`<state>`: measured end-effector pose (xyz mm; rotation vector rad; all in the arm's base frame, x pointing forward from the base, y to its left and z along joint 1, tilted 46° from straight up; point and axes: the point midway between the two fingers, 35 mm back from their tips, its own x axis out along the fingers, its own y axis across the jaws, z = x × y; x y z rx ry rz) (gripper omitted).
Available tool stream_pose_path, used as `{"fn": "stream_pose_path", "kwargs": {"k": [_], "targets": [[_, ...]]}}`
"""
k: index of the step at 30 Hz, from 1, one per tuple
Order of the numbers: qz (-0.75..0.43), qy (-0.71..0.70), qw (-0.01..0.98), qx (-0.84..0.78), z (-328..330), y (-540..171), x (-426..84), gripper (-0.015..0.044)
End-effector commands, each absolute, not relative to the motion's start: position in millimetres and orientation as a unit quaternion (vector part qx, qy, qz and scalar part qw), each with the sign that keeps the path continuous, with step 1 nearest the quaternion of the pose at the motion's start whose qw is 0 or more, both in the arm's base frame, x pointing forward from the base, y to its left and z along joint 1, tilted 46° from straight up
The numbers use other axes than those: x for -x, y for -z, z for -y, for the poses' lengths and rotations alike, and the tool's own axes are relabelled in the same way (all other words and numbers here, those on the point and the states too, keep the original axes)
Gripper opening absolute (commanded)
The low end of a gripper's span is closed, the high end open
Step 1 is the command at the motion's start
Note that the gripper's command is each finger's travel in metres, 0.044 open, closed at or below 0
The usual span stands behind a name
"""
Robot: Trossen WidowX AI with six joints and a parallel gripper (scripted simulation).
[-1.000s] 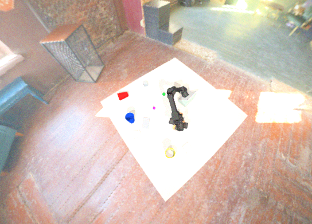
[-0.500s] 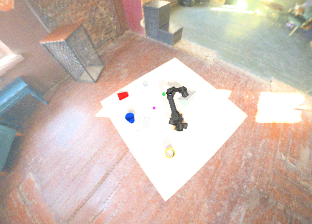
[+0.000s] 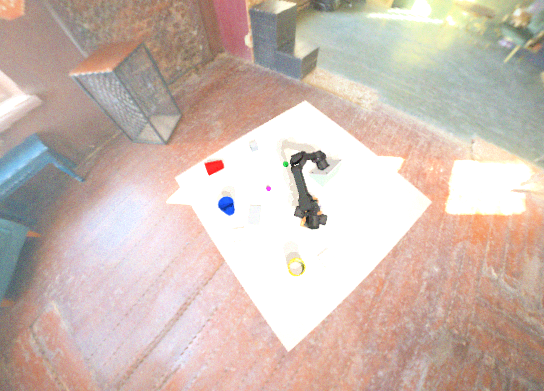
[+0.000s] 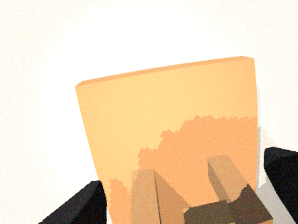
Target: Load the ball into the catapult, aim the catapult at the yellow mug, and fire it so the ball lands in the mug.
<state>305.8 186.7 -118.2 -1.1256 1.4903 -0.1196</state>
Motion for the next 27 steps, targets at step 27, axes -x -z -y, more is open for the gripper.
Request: {"fn": "stream_pose_path", "kwargs": {"k": [27], "targets": [[-0.638,0.051,0.596,0.485,-219.5,84.1,-295.2,0.044]]}}
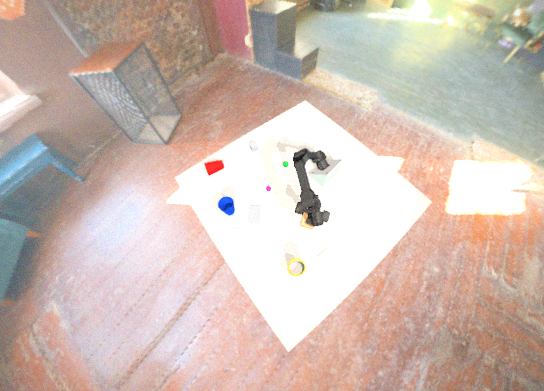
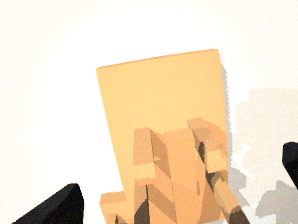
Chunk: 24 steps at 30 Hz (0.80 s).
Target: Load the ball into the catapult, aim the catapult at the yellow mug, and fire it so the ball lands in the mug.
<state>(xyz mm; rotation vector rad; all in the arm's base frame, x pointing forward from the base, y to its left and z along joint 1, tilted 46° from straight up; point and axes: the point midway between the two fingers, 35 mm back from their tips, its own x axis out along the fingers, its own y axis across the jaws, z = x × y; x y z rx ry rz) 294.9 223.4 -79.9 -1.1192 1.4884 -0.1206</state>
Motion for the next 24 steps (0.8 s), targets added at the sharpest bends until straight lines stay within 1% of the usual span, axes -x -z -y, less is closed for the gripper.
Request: {"fn": "stream_pose_path", "kwargs": {"k": [1,24], "targets": [[-0.638,0.051,0.596,0.485,-219.3,84.3,-295.3,0.044],[-0.638,0.051,0.596,0.485,-195.1,110.1,-302.7,0.044]]}}
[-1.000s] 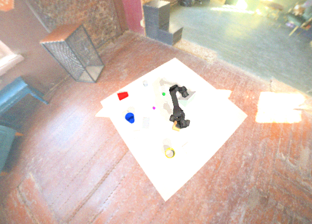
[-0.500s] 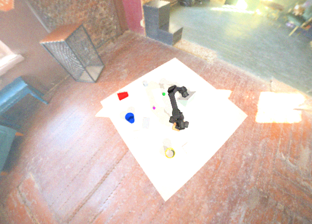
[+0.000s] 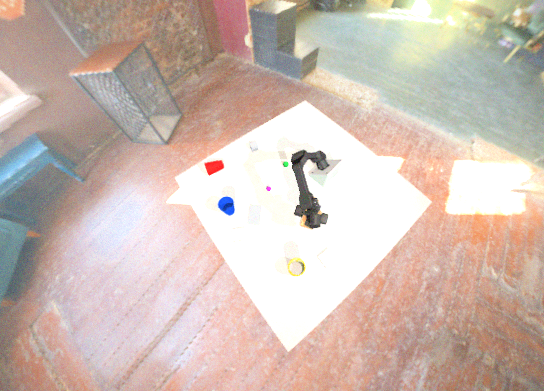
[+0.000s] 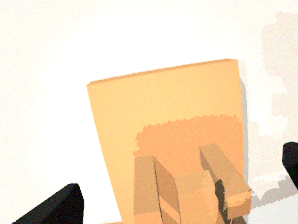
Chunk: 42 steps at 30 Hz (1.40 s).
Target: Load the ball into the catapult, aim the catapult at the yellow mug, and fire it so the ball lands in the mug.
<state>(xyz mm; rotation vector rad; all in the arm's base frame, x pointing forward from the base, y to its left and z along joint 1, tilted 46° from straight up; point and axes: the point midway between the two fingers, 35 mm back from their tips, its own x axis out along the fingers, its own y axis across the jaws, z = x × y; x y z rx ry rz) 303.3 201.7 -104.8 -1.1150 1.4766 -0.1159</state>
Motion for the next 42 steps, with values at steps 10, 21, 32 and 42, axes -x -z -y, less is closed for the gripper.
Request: {"fn": "stream_pose_path", "kwargs": {"k": [10,21,32,42], "targets": [[-0.638,0.052,0.596,0.485,-183.7,120.9,-304.9,0.044],[-0.638,0.051,0.599,0.481,-186.0,119.5,-306.4,0.0282],[-0.638,0.051,0.599,0.481,-186.0,119.5,-306.4,0.0111],[-0.638,0.05,0.598,0.482,-219.8,84.9,-296.7,0.0]]}}
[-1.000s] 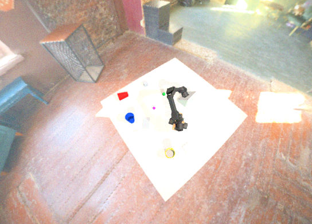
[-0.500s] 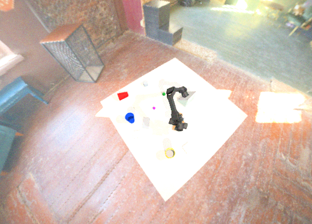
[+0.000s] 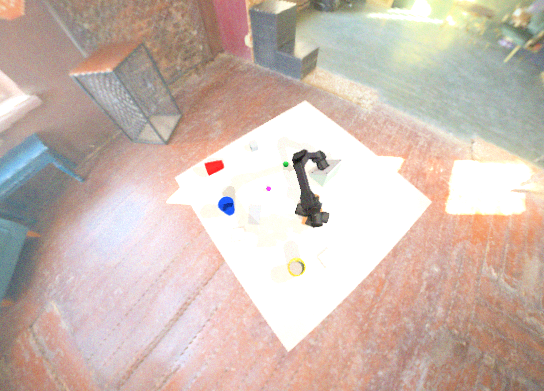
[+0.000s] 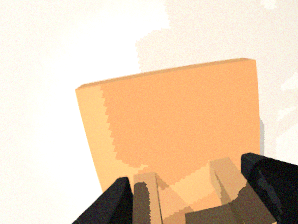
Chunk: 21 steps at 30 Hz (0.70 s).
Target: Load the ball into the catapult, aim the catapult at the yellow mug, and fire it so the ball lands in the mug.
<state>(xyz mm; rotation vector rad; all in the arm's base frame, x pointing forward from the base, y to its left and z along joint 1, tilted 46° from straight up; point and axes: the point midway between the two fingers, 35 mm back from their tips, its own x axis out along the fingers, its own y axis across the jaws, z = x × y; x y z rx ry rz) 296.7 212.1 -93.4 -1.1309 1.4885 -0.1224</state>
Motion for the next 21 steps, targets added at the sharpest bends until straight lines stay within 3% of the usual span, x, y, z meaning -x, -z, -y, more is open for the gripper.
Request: {"fn": "stream_pose_path", "kwargs": {"k": [1,21], "targets": [[-0.638,0.05,0.598,0.482,-219.6,85.1,-296.8,0.0],[-0.638,0.05,0.597,0.484,-198.9,107.6,-302.5,0.0]]}}
